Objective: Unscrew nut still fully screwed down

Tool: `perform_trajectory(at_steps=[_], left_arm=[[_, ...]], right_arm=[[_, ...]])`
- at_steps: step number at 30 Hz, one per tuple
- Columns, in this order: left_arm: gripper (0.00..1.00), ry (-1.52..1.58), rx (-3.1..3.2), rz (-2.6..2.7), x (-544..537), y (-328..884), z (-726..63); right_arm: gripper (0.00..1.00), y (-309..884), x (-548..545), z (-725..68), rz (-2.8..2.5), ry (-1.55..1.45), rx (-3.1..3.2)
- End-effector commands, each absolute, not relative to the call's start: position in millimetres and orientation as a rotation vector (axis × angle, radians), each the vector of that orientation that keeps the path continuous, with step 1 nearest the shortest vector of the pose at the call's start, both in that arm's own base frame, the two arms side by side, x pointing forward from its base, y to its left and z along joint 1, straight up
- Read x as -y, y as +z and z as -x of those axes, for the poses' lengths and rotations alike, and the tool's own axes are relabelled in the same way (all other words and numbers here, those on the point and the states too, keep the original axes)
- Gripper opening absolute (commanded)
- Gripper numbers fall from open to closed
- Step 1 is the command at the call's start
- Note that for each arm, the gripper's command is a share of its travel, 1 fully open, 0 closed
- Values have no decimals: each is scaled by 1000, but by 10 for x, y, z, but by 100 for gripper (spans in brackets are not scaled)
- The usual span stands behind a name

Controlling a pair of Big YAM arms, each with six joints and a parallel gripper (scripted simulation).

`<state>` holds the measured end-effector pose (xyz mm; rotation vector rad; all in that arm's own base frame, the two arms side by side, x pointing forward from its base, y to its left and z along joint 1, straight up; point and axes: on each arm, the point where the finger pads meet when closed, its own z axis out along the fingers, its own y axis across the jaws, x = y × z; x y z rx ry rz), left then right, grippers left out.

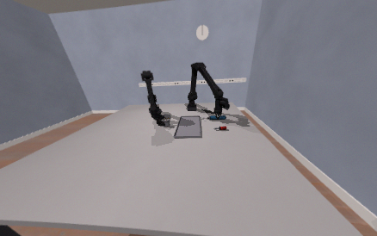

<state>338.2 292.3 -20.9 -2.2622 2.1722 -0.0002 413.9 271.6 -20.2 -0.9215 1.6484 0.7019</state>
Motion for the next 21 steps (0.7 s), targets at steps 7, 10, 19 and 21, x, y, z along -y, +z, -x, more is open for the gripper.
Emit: perform_trajectory(at_steps=[7,10,19,21], left_arm=[[42,-14,-2142,2216,-3025,-32,-3510],[42,-13,-2150,2222,-3016,-58,-3491],[42,-8,-2153,2238,-3003,-117,-3476],[42,-8,-2153,2238,-3003,-117,-3476]], right_arm=[[59,-164,-2736,-4182,918,701,-1636],[59,-164,-2736,-4182,918,701,-1636],[59,-164,-2736,-4182,918,701,-1636],[59,-164,-2736,-4182,918,701,-1636]])
